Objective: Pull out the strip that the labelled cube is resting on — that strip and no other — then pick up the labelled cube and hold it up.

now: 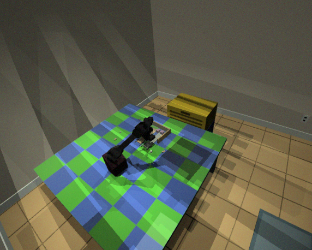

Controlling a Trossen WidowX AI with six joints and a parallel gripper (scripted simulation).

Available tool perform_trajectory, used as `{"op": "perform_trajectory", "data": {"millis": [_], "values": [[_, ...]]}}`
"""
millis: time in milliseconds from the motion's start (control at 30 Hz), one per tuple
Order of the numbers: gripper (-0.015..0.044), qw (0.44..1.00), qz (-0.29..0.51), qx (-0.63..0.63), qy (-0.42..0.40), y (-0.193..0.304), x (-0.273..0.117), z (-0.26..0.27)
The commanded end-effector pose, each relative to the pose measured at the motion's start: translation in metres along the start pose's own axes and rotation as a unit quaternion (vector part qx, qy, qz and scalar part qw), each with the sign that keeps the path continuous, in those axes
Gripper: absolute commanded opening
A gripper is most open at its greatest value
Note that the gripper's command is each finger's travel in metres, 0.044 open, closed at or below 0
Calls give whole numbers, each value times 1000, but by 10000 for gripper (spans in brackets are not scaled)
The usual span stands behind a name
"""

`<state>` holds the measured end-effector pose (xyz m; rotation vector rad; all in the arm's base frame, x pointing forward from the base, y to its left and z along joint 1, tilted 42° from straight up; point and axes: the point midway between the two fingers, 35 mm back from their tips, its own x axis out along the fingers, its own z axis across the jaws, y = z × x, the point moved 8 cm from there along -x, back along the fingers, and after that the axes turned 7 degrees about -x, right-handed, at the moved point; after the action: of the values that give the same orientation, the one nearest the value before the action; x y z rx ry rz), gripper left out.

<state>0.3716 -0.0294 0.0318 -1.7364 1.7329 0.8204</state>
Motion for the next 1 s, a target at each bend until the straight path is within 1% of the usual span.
{"op": "perform_trajectory", "data": {"millis": [0, 967], "values": [[0, 1000, 4, -7, 0, 1, 9, 2], [0, 1000, 5, -7, 2, 5, 53, -2]]}}
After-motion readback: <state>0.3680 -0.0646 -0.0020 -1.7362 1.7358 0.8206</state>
